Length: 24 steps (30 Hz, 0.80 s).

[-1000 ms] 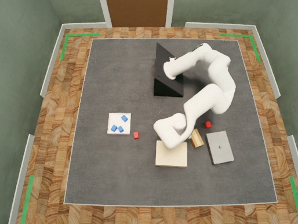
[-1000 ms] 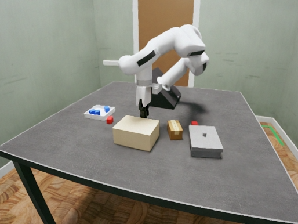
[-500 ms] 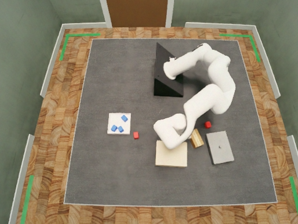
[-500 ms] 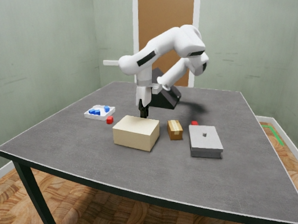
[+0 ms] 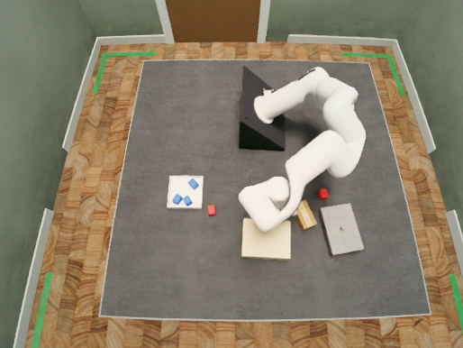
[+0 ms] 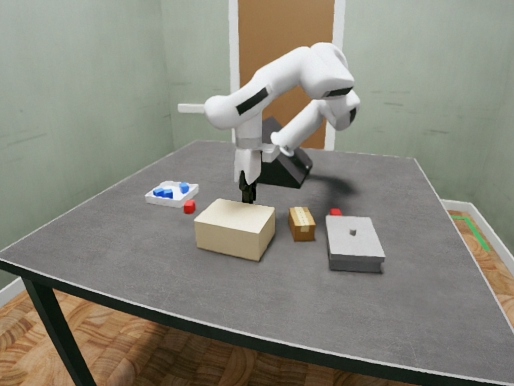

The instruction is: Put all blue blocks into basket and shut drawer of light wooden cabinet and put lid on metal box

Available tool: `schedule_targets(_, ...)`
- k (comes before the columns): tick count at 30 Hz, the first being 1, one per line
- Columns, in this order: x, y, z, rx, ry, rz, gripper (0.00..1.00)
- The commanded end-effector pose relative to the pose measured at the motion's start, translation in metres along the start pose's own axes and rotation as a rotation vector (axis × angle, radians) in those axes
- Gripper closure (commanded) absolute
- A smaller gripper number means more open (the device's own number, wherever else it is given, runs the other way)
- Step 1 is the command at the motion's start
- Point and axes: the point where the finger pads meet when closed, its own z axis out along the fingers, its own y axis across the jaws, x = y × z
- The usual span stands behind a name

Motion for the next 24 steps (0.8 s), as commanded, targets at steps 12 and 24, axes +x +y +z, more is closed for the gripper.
schedule_targets(12, 0.0, 0.001, 0.005, -0.003, -0.001, -0.001, 0.76)
schedule_targets(24, 0.0, 0.001, 0.014, -0.003, -0.001, -0.001, 0.76)
